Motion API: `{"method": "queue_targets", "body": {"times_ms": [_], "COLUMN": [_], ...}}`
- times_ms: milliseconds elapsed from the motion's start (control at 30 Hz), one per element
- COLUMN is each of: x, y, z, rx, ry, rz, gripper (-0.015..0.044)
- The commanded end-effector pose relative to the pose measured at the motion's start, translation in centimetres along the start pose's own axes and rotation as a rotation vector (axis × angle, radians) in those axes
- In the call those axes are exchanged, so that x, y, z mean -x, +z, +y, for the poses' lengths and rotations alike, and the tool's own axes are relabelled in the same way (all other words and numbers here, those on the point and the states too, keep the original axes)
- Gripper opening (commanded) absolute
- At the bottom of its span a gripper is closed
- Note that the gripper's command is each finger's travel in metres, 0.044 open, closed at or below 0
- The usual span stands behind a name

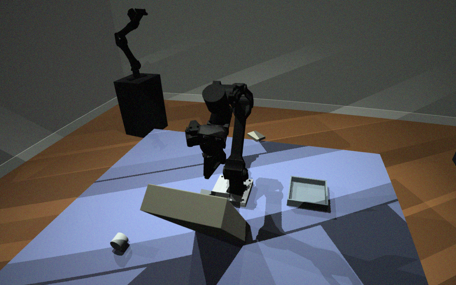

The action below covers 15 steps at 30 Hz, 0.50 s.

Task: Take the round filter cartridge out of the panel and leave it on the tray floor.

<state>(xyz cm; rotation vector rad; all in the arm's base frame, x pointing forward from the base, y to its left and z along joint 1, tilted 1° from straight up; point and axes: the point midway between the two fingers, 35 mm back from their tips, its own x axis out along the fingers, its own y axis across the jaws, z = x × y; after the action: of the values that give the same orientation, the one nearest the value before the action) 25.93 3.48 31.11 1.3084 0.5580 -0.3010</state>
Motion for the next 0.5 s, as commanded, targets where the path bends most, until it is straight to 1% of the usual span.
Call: {"method": "queue_targets", "body": {"times_ms": [0,467], "x": [-0.1,-2.3], "y": [0.1,0.2], "z": [-0.2,-0.1], "rx": [-0.009,-0.009], "ry": [-0.006,-0.005], "rz": [-0.008,-0.008], "gripper": [0.0102,0.0102]}}
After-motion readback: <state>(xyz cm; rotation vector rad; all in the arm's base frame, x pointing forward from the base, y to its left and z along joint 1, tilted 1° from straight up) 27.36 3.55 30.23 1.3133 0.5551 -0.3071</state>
